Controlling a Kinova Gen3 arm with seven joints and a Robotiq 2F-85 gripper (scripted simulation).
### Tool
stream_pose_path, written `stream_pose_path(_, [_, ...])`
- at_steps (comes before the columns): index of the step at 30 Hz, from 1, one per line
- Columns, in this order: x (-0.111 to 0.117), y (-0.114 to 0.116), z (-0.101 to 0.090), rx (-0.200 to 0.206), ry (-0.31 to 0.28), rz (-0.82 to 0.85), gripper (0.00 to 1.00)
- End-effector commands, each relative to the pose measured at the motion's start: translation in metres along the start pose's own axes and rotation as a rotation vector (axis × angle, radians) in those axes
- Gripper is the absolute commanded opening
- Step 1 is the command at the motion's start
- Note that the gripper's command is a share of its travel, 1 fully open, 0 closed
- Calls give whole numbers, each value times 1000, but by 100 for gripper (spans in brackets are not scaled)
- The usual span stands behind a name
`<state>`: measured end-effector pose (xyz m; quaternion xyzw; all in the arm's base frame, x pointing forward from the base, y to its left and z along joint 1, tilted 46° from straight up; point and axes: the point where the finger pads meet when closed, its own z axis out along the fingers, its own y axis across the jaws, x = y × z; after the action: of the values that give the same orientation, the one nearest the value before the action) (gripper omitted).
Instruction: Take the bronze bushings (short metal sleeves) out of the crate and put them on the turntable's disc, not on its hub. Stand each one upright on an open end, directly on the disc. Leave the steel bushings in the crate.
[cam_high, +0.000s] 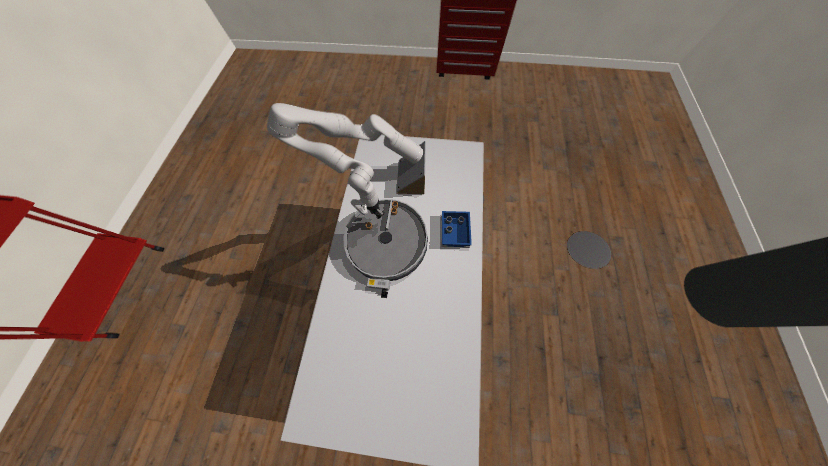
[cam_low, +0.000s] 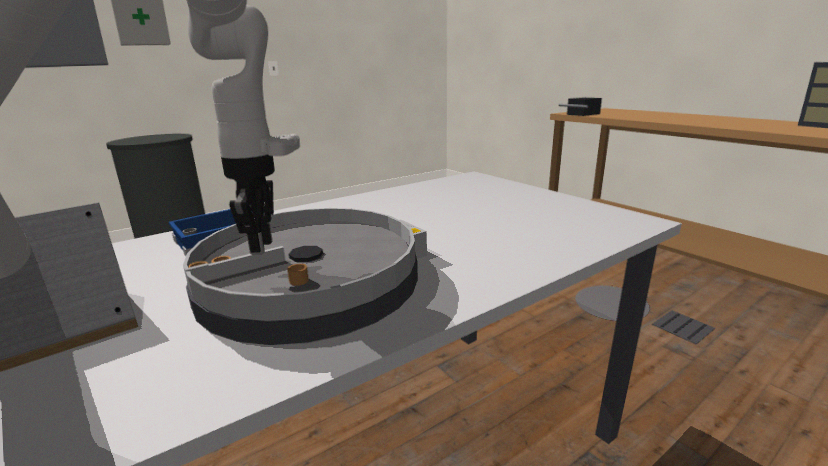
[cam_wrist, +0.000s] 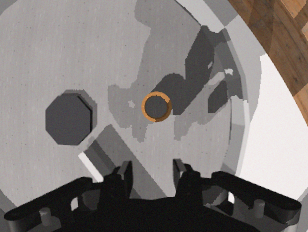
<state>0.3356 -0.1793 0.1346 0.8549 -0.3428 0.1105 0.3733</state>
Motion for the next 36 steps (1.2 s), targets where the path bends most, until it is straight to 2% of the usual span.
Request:
stream_pose_path(1, [0, 0, -1, 1, 1, 0, 40])
stream_pose_path(21, [0, 0, -1, 1, 1, 0, 40])
stream_pose_path(22, [0, 0, -1, 1, 1, 0, 100])
stream_pose_path(27, [0, 0, -12, 1, 1, 0, 100])
stream_pose_path(36, [0, 0, -71, 1, 1, 0, 100])
